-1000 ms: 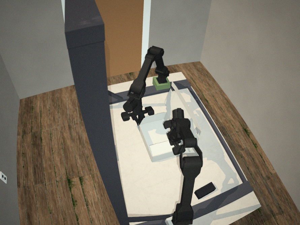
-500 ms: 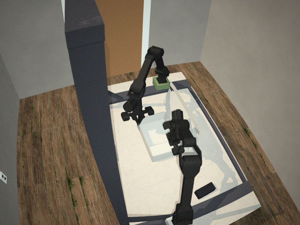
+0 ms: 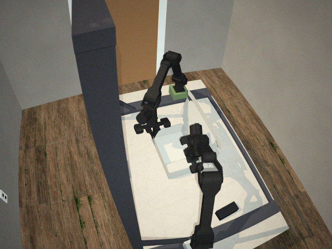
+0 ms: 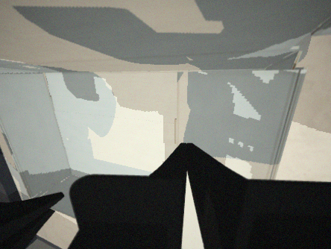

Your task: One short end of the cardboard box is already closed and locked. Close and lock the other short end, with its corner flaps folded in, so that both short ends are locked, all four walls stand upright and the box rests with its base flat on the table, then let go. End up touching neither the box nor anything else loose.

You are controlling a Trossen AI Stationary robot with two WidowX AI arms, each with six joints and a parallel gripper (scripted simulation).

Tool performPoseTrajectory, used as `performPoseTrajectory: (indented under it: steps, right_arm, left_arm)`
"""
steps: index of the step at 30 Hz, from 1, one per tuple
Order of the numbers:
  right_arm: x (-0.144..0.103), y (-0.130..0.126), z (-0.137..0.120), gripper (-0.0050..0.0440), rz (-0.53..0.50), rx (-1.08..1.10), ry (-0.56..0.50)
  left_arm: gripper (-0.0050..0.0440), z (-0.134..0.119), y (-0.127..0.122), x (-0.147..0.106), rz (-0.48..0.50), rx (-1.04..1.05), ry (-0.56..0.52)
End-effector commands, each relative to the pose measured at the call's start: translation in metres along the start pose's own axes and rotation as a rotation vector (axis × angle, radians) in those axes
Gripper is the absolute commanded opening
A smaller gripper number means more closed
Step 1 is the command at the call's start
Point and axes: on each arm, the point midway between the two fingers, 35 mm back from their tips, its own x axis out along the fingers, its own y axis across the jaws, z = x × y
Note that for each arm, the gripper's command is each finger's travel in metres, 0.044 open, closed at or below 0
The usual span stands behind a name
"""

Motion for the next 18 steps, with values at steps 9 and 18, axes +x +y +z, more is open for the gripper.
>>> performPoseTrajectory:
  steps: [9,18]
  right_arm:
    - [-0.007,0.004,-0.016,0.0,-0.004,-0.246,0.013]
    - [-0.011,0.01,-0.025,0.0,-0.045,-0.763,0.043]
  left_arm:
    - [0.0006,-0.004,0.002,-0.006,0.015,-0.003,0.013]
    - [0.0006,-0.004,0.003,-0.006,0.016,-0.003,0.013]
